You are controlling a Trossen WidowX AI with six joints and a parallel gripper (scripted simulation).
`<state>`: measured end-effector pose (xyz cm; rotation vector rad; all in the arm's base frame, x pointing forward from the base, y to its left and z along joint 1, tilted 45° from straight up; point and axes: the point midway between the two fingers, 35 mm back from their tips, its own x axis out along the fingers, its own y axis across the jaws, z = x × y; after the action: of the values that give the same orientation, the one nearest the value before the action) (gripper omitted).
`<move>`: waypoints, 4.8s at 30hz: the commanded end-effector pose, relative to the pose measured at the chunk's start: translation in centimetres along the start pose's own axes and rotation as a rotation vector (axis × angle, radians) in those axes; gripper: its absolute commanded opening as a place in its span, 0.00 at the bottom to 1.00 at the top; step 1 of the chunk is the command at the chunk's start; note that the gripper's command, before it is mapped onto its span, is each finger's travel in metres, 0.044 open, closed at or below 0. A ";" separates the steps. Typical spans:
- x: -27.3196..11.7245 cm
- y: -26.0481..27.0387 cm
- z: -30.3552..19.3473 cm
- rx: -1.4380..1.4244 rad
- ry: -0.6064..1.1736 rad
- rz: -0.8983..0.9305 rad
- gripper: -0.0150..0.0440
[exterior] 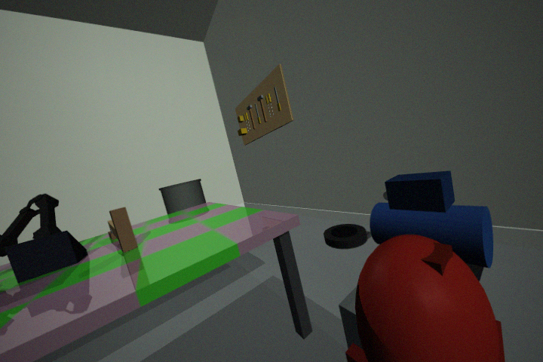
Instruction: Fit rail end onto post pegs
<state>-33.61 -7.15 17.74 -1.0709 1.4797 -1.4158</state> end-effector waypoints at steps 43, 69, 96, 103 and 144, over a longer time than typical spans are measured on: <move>-28.3 -9.3 -9.8 0.446 1.108 -0.343 1.00; -50.3 -19.3 4.5 0.501 1.744 -1.008 1.00; -57.6 -20.2 36.8 0.131 2.455 -1.624 1.00; -56.8 -15.5 44.1 0.212 2.718 -1.623 1.00; -24.0 10.4 53.9 1.359 2.607 -1.505 1.00</move>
<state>24.67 -1.55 5.12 -0.8837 0.3619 1.6651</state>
